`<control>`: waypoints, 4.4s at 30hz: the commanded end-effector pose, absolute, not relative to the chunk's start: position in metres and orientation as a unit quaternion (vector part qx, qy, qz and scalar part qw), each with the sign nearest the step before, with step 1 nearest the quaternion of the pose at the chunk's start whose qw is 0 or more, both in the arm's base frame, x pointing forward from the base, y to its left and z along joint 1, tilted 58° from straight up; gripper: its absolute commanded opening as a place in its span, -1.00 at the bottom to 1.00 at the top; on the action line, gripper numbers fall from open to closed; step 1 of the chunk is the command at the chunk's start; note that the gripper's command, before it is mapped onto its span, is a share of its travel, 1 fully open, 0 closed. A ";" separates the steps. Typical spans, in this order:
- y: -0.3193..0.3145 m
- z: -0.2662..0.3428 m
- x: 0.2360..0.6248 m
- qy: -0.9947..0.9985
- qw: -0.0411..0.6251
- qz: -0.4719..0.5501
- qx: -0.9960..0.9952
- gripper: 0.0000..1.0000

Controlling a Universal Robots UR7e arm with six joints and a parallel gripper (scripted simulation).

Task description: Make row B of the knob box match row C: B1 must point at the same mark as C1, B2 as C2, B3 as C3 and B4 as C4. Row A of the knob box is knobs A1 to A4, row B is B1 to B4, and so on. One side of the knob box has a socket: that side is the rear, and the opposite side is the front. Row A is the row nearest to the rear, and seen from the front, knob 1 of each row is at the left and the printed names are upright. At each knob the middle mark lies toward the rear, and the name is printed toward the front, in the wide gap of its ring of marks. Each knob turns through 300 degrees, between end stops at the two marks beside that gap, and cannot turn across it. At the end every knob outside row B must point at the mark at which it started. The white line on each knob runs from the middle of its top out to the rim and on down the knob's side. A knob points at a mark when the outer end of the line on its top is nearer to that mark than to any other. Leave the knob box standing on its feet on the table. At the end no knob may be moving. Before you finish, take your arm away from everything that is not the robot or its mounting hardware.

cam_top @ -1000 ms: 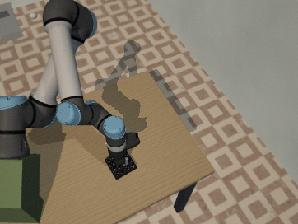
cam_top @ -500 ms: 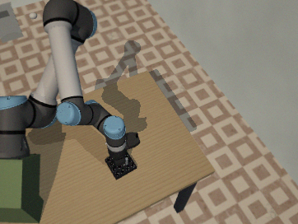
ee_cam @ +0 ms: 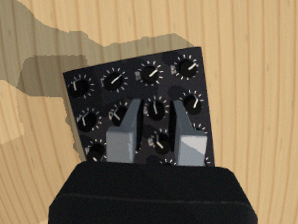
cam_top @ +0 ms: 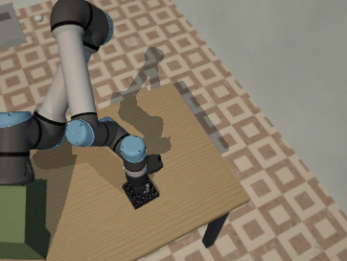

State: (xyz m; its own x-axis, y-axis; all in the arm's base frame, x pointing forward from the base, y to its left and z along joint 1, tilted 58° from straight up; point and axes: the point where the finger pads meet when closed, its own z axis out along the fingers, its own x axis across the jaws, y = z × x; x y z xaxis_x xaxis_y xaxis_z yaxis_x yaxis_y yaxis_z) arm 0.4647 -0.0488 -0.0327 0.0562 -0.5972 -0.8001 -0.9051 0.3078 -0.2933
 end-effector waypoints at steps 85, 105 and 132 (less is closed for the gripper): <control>-0.040 -0.039 0.470 0.666 0.459 0.167 -0.564 -0.40; -0.040 -0.039 0.470 0.621 0.470 0.132 -0.613 -0.40; -0.040 -0.039 0.470 0.528 0.484 0.064 -0.695 -0.40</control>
State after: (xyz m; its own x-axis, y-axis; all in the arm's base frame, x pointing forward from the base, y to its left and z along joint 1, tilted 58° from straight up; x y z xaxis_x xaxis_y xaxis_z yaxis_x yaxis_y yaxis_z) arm 0.4698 -0.0397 -0.0391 0.4287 -0.6718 -0.6040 -0.7990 0.0301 -0.6006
